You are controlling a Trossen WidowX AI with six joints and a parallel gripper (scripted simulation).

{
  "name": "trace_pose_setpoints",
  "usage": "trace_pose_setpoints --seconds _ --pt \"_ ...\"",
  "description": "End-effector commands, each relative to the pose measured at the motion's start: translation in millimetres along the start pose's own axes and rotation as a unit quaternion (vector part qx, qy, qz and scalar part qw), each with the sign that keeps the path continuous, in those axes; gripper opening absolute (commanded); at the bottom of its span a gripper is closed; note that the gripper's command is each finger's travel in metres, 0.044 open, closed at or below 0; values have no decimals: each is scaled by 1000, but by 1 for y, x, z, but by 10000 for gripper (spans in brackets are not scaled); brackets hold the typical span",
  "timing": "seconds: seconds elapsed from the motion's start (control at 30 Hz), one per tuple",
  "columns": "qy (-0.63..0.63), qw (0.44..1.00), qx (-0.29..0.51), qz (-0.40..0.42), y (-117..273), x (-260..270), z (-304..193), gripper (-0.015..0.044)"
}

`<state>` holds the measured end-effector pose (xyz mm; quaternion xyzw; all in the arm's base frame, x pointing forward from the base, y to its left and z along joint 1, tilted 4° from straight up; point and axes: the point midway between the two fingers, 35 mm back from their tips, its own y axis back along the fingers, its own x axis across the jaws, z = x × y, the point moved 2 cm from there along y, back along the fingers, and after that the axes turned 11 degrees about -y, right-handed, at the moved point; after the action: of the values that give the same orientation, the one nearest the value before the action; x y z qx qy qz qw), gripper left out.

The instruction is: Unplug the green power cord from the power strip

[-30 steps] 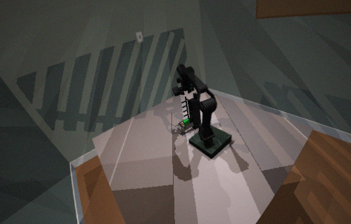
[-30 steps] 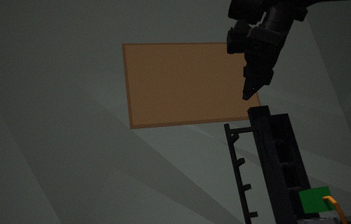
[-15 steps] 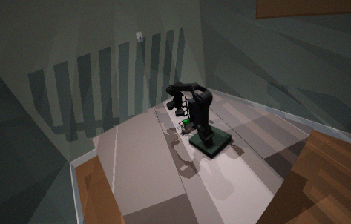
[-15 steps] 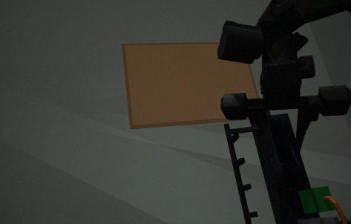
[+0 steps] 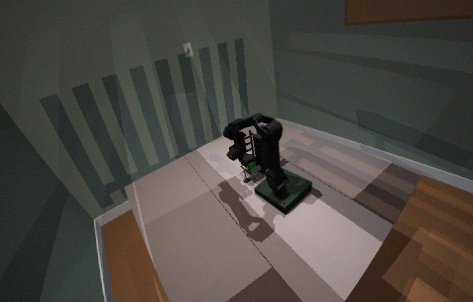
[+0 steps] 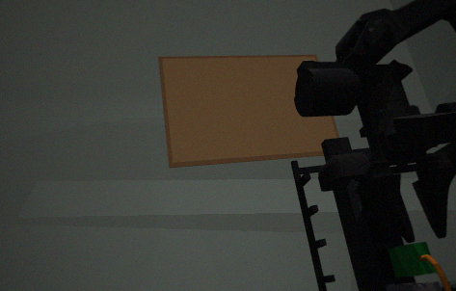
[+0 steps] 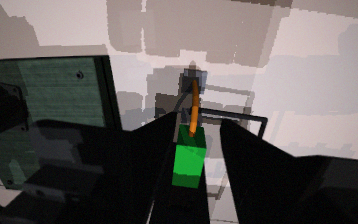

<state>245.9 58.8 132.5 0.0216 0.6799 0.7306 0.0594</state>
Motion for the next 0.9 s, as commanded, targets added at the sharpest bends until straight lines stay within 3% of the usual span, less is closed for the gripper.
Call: trace_pose_setpoints --seconds 0.0,0.87 --pt "1 1000 0 2 0 0 -4 160" --pt "1 1000 1 2 -5 -6 -36 160"
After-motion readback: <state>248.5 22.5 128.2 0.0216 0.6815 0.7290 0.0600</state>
